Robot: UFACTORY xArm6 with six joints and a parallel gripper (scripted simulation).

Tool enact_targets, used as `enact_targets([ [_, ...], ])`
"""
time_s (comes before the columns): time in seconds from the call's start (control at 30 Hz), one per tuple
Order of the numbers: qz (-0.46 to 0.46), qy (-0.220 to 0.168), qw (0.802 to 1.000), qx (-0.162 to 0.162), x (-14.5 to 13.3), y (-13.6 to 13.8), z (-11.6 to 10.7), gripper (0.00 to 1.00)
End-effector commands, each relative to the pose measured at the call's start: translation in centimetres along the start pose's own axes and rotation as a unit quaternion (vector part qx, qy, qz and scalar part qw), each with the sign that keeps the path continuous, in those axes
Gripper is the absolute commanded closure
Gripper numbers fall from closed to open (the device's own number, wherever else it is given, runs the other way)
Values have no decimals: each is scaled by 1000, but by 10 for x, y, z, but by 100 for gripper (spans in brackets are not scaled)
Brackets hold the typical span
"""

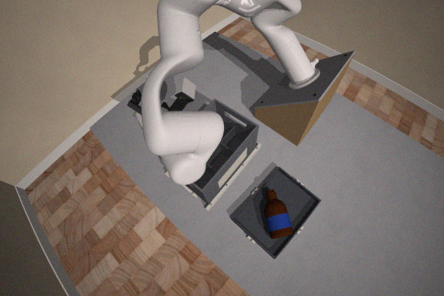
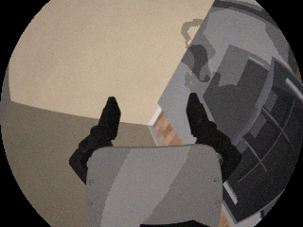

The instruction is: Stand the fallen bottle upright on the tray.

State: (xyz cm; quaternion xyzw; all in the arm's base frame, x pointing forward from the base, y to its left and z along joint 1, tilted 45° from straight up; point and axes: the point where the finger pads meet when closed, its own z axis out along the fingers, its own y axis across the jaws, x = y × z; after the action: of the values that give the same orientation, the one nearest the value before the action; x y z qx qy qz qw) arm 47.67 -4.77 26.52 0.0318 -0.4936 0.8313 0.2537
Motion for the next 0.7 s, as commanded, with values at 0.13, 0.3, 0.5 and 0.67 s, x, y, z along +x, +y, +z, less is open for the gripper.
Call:
enact_targets([
  [0.13,19,-85,989,-122,-13,12,-29,0],
  [0.3,31,-130,973,-189,-18,17,-53,0],
  [0.5,47,-175,949,-259,-20,18,-84,0],
  [0.67,62,-213,922,-319,-19,15,-113,0],
])
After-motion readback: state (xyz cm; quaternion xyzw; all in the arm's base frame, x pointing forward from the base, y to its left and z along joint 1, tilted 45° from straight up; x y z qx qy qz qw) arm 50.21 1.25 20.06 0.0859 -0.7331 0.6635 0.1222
